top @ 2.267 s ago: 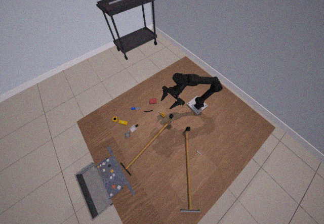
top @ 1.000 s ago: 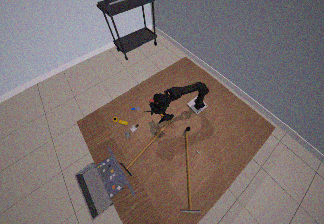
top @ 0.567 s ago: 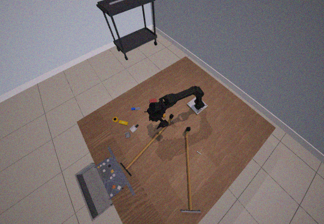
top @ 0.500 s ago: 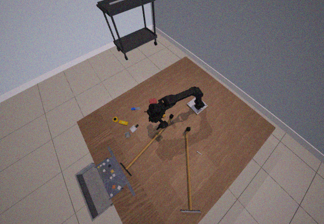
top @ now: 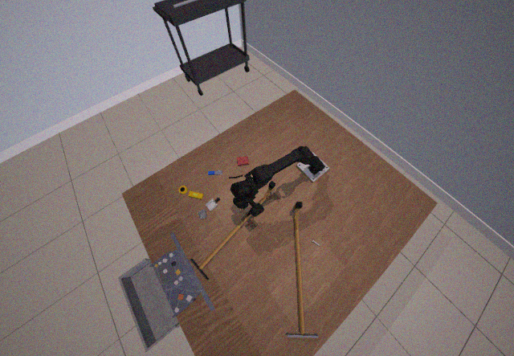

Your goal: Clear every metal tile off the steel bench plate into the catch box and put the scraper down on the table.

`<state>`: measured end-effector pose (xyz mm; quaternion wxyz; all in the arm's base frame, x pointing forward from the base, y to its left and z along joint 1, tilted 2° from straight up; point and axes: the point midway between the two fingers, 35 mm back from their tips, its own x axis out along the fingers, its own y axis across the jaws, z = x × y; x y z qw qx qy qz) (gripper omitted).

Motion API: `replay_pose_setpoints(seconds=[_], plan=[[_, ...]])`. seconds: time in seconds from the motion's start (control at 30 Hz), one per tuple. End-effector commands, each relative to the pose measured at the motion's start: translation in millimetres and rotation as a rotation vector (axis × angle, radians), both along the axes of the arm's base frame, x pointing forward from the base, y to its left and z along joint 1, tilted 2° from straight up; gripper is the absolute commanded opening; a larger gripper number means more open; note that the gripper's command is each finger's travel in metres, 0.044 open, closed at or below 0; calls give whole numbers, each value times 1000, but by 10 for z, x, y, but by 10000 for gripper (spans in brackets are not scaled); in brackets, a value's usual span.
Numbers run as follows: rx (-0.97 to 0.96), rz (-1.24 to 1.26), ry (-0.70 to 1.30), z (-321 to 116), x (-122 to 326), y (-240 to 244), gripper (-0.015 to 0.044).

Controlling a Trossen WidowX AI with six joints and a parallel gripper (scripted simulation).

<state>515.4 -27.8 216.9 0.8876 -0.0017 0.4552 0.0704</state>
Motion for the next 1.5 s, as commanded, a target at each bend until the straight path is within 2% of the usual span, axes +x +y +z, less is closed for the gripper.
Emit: replay_pose_setpoints(seconds=[0.0,0.7,1.47], plan=[[-16,4,41,-196,97,78,440],[-109,50,187,-978,367,488,440],[-83,56,149,-552,-18,153,440]])
